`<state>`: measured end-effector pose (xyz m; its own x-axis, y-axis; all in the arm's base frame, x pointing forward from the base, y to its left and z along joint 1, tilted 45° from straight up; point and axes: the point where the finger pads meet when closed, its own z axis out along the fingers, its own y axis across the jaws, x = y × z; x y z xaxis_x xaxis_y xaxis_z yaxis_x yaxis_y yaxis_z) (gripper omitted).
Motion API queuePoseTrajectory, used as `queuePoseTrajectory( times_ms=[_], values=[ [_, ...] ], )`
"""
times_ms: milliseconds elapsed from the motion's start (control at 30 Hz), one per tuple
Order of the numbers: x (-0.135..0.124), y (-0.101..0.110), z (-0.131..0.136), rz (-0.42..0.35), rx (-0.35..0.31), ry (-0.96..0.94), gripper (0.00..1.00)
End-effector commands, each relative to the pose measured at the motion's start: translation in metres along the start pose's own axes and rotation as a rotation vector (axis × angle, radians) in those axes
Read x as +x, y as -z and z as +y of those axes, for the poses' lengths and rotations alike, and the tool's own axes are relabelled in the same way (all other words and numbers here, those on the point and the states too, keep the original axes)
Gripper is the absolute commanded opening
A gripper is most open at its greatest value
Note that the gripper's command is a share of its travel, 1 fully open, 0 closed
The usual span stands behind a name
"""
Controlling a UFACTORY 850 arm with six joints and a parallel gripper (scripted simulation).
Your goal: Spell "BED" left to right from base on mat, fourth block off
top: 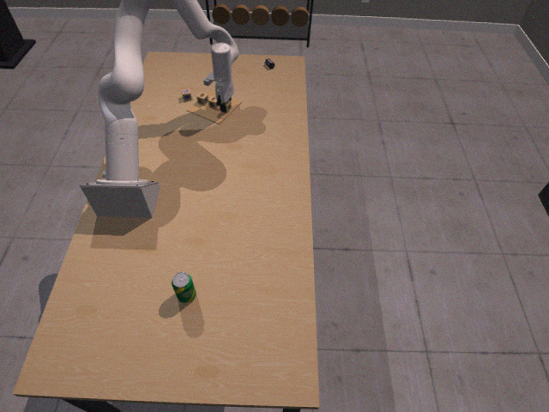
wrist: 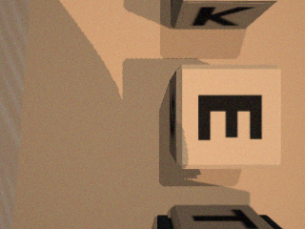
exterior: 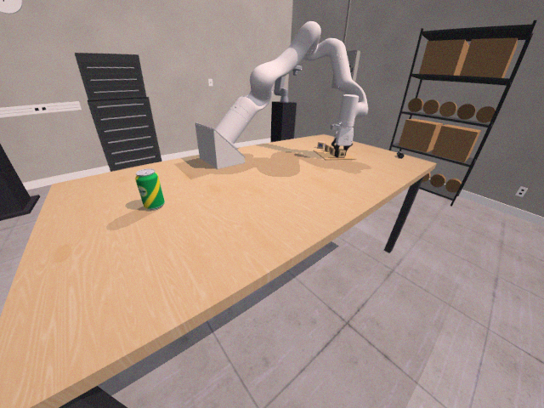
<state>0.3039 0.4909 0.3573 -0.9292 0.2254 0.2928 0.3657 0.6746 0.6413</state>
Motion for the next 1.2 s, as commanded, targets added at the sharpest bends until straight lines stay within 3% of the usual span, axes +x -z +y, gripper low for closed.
queuePoseTrajectory(
  times_ms=[0, 1167],
  values=[
    [-0.0001, 0.0005, 0.0007, -0.001, -0.001, 0.000, 0.41],
    [-0.0001, -0.0037, 0.0008, -0.001, -0.001, 0.000, 0.41]
  ],
)
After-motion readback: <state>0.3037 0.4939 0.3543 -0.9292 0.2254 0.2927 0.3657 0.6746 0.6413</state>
